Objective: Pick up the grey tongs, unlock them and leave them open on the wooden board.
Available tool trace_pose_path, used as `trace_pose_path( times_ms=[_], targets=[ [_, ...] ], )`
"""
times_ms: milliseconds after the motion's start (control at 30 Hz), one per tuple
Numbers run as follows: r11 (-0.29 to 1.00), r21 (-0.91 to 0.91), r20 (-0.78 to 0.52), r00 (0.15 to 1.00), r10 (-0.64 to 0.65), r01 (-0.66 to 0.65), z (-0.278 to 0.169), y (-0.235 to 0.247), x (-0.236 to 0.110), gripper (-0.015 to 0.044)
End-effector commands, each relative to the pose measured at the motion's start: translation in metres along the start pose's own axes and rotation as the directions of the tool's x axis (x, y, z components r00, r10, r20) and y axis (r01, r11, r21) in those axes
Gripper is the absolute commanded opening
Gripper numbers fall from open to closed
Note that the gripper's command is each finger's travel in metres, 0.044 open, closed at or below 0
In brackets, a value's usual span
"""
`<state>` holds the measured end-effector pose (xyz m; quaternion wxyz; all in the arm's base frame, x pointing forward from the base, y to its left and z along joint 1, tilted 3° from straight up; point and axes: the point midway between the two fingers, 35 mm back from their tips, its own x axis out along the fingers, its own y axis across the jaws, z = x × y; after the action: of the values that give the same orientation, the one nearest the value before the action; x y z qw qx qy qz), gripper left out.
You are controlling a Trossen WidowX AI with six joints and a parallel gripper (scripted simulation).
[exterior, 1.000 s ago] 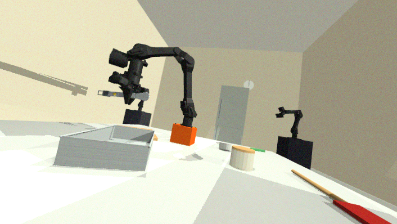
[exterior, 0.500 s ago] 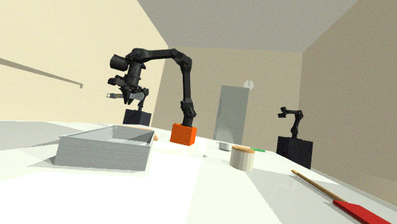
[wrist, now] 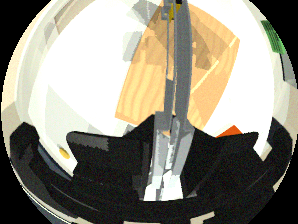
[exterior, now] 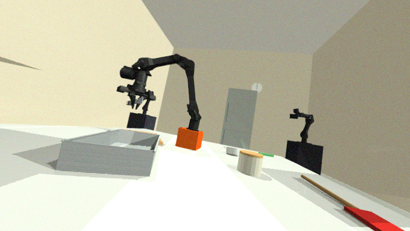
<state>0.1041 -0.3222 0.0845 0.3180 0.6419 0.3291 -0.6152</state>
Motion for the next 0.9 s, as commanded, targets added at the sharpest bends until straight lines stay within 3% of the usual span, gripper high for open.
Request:
trace_pose_path(
  times_ms=[0, 333, 567, 867],
  targets=[
    [0.996, 0.091, 0.01, 1.0, 0.002, -0.003, 0.019, -0.011, -0.003, -0.015],
    [0.946, 0.323, 0.01, 1.0, 0.0, -0.003, 0.064, -0.049, -0.003, -0.015],
    [0.941, 0.338, 0.014, 1.0, -0.005, 0.0, 0.067, -0.052, -0.002, -0.015],
    [0.935, 0.342, 0.187, 0.968, -0.166, 0.094, 0.065, -0.052, 0.02, -0.015]
  ],
)
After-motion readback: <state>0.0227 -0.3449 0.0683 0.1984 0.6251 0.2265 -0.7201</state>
